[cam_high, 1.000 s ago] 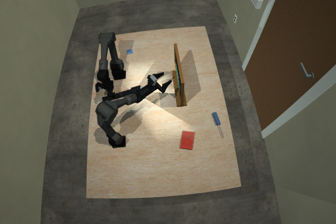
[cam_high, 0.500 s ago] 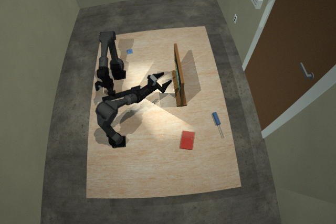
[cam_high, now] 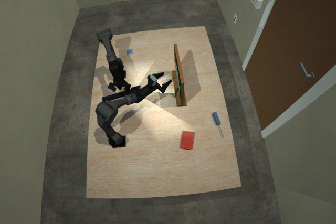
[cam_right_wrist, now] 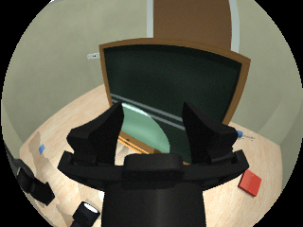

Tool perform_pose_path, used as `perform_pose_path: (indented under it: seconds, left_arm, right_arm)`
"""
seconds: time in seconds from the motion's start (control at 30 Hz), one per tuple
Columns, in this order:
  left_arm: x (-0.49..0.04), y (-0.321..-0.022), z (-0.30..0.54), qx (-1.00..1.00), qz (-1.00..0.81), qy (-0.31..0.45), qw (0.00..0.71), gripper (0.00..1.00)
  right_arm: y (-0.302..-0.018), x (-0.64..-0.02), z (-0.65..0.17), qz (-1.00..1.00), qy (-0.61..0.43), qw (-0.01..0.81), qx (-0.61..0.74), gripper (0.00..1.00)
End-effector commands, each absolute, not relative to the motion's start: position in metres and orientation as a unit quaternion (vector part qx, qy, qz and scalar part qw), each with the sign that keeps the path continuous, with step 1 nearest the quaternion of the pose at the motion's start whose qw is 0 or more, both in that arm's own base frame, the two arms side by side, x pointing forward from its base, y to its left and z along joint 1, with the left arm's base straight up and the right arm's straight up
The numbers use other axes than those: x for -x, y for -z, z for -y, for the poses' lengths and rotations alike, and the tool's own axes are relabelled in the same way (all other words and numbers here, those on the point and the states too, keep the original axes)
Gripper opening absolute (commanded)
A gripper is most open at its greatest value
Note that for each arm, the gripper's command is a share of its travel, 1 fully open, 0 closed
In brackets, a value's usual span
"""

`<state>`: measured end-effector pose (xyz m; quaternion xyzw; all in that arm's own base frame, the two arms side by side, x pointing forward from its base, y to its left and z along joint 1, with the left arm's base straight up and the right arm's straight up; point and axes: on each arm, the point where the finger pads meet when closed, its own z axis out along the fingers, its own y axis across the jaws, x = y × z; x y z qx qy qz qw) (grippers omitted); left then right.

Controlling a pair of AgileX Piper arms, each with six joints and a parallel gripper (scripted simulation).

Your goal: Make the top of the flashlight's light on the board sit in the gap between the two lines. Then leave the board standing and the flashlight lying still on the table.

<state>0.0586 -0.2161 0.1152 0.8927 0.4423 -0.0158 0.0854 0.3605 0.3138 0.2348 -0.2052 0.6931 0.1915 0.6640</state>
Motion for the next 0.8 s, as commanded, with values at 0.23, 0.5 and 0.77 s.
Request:
perform_pose_path:
  seconds: [0.23,0.5,0.77]
  left_arm:
    - [-0.099,-0.121,0.213,-0.815,-0.566,0.022,0.122,1.0]
    - [-0.134,-0.127,0.202,-0.734,-0.661,0.023,0.151,1.0]
    - [-0.175,-0.135,0.18,-0.615,-0.765,0.023,0.188,1.0]
  right_arm:
    - [-0.236,-0.36,-0.314,-0.692,-0.192,0.665,0.205,1.0]
    - [-0.236,-0.36,-0.314,-0.692,-0.192,0.665,0.205,1.0]
    - [-0.236,-0.36,-0.314,-0.692,-0.192,0.665,0.205,1.0]
